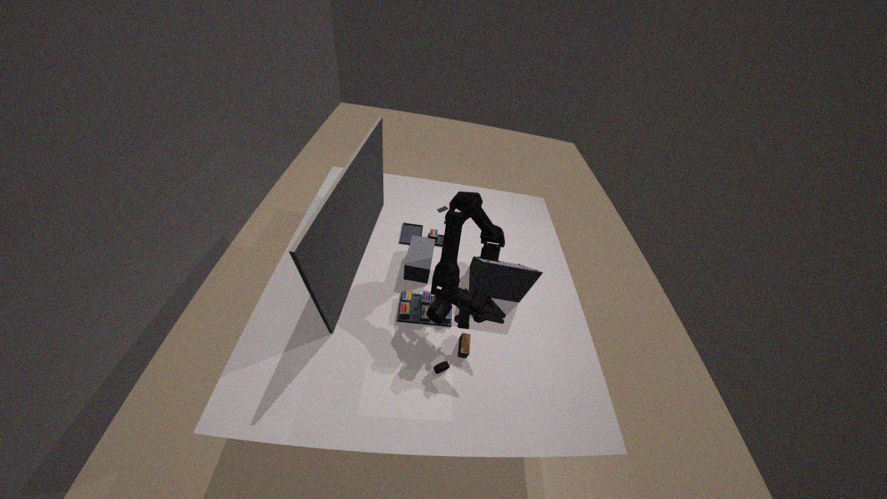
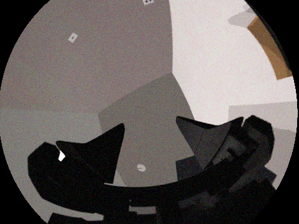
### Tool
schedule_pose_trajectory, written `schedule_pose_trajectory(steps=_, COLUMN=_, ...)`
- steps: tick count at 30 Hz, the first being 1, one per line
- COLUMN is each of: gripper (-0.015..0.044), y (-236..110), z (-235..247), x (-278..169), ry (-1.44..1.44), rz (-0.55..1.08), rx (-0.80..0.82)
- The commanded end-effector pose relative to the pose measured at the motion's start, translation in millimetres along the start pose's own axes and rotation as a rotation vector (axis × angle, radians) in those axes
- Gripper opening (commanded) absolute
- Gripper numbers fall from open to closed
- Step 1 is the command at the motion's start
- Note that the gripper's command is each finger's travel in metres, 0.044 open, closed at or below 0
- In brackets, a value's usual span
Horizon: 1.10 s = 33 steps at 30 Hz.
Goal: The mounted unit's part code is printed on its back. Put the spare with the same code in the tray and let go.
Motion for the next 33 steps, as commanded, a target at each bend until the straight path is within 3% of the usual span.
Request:
schedule_pose_trajectory(steps=1, gripper=0.0426, y=0, z=0, x=0, ry=0.000, rz=0.000, rx=0.000)
schedule_pose_trajectory(steps=7, gripper=0.0440, y=-1, z=1, x=0, ry=0.001, rz=-0.003, rx=-0.008)
schedule_pose_trajectory(steps=11, gripper=0.0440, y=-21, z=18, x=6, ry=0.018, rz=-0.065, rx=-0.158)
schedule_pose_trajectory(steps=22, gripper=0.0440, y=-108, z=74, x=0, ry=0.127, rz=-0.324, rx=-0.640)
schedule_pose_trajectory(steps=33, gripper=0.0440, y=-213, z=125, x=-50, ry=0.311, rz=-0.634, rx=-1.098)
Point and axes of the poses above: the point midway between the two fingers, 35 mm back from their tips, its own y axis out along the fingers, its own z axis across the jaws, x = y × z, the point moved 10 cm from there along -y, back along the fingers, and after that the axes turned 10 degrees about -y, right-handed, at the moved point
